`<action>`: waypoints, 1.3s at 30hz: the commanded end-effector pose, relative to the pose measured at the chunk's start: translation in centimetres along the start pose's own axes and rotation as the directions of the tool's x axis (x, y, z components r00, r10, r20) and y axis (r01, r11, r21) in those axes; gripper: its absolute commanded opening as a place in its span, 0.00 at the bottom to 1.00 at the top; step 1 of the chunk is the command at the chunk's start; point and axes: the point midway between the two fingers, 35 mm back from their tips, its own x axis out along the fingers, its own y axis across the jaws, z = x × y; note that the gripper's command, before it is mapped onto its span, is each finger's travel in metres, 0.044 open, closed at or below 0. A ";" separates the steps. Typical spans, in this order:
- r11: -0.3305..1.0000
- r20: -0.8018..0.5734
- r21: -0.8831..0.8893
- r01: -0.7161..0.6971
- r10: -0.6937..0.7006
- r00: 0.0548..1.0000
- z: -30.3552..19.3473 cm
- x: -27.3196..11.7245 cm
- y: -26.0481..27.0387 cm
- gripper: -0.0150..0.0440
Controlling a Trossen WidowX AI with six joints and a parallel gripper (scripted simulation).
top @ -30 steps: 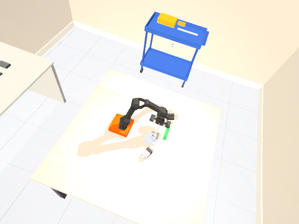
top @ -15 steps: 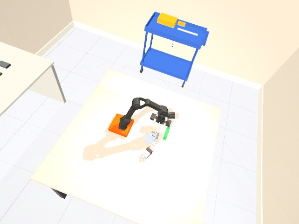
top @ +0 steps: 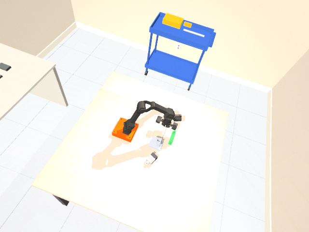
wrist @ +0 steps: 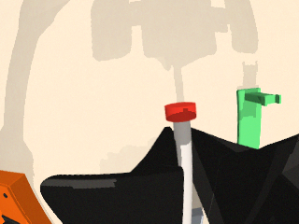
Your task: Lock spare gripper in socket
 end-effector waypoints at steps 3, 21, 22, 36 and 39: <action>1.000 0.000 0.003 0.003 -0.003 1.000 0.3 -0.3 -0.1 0.25; 1.000 -0.013 0.004 -0.024 0.024 1.000 0.3 -2.3 0.5 0.27; 1.000 -0.013 0.004 -0.024 0.024 1.000 0.3 -2.3 0.5 0.25; 1.000 -0.012 0.002 -0.023 0.023 1.000 1.8 -2.8 -2.1 0.25; 1.000 -0.012 0.001 -0.022 0.022 1.000 2.2 -2.9 -2.9 0.25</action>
